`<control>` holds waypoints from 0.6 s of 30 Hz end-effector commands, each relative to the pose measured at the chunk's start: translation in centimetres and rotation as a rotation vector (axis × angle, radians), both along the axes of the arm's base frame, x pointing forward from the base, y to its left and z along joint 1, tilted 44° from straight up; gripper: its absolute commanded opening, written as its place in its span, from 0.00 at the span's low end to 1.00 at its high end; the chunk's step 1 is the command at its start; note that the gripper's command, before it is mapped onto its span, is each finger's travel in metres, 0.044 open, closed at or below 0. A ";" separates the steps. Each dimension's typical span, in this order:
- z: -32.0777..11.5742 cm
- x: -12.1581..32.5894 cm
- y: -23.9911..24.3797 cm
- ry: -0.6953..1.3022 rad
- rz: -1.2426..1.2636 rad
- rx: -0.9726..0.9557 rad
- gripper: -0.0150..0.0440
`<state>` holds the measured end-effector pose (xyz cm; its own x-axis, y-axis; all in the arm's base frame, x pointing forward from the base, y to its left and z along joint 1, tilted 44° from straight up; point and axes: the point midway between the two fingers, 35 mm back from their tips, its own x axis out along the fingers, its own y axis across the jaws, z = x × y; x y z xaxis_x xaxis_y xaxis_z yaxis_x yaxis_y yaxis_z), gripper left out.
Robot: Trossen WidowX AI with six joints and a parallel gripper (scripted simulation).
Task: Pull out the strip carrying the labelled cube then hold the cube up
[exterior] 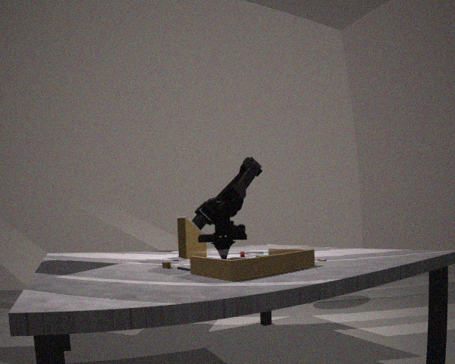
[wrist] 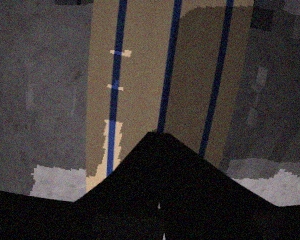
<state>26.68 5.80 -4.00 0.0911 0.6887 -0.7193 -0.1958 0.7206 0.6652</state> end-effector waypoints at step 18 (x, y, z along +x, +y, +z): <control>-0.9 -3.9 0.0 0.019 0.015 -0.004 0.25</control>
